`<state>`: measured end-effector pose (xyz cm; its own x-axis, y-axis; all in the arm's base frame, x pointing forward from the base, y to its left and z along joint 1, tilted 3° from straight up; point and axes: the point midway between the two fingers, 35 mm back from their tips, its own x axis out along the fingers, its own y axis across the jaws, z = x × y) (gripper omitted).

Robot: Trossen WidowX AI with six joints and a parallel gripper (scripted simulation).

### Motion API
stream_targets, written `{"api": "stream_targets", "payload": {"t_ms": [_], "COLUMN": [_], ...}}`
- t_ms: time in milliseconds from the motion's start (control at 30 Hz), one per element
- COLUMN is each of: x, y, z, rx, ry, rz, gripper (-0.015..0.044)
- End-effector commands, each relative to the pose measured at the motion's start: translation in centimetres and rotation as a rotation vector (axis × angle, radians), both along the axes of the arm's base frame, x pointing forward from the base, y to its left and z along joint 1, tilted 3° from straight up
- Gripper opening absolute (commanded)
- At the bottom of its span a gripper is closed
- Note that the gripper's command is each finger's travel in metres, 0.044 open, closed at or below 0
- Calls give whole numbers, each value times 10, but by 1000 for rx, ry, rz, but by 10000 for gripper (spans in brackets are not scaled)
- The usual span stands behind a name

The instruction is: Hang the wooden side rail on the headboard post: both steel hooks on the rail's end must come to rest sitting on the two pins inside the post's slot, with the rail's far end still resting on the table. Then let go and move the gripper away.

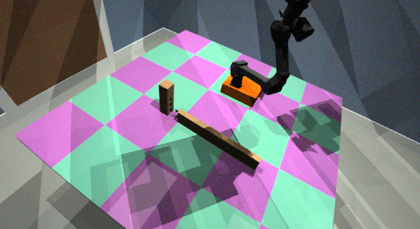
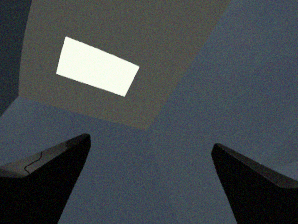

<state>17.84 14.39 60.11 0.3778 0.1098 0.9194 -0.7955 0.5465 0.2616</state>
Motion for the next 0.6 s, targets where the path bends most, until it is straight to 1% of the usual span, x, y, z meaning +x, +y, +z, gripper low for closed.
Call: {"api": "stream_targets", "payload": {"t_ms": [0, 167, 300, 433, 567], "x": [-48, -101, -137, -164, -179], "y": [-26, -75, -119, -170, -225], "z": [16, 27, 28, 20, 4], "rx": [98, 275, 408, 557, 722], "ry": [-112, -218, -318, -407, -484], "rz": [82, 216, 308, 395, 473], "gripper": [440, 440, 440, 440, 440]}}
